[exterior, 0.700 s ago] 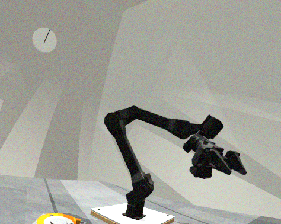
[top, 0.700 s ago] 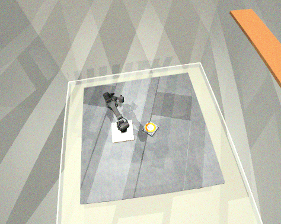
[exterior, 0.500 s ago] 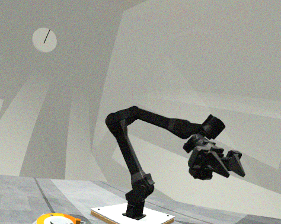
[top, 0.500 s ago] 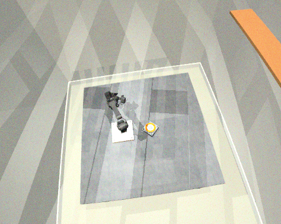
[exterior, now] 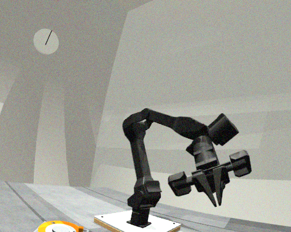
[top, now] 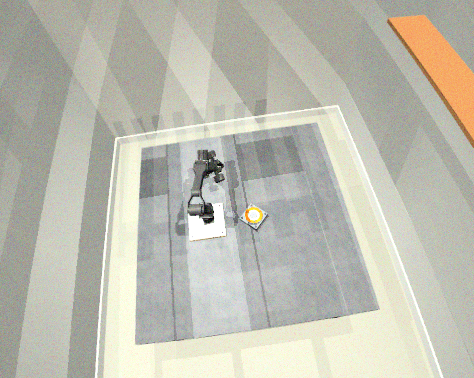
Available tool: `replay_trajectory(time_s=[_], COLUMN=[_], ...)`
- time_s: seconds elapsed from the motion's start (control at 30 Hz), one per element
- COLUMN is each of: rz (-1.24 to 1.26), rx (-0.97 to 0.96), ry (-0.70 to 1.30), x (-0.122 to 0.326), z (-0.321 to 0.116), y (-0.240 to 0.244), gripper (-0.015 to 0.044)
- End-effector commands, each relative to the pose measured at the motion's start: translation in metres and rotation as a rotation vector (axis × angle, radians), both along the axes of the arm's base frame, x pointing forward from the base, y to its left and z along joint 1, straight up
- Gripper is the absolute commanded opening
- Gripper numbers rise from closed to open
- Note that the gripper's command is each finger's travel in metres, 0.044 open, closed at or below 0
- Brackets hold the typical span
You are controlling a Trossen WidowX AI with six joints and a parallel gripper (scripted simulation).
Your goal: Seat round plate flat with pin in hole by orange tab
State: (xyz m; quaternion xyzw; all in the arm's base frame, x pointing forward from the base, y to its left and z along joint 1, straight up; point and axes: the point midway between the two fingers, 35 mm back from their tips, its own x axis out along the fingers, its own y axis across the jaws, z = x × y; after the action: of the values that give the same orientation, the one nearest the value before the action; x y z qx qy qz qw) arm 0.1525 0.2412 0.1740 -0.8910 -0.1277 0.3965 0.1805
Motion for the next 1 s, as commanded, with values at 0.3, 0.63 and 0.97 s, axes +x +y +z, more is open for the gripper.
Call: replay_trajectory(time_s=[0.3, 0.63, 0.97], rz=[-1.02, -1.829, -2.708], rx=[0.393, 0.732, 1.123], ry=[0.435, 0.61, 0.639], x=[0.079, 0.098, 0.096], z=[-0.034, -0.051, -0.061], y=[-0.097, -0.173, -0.243], gripper=[0.0, 0.0, 0.0])
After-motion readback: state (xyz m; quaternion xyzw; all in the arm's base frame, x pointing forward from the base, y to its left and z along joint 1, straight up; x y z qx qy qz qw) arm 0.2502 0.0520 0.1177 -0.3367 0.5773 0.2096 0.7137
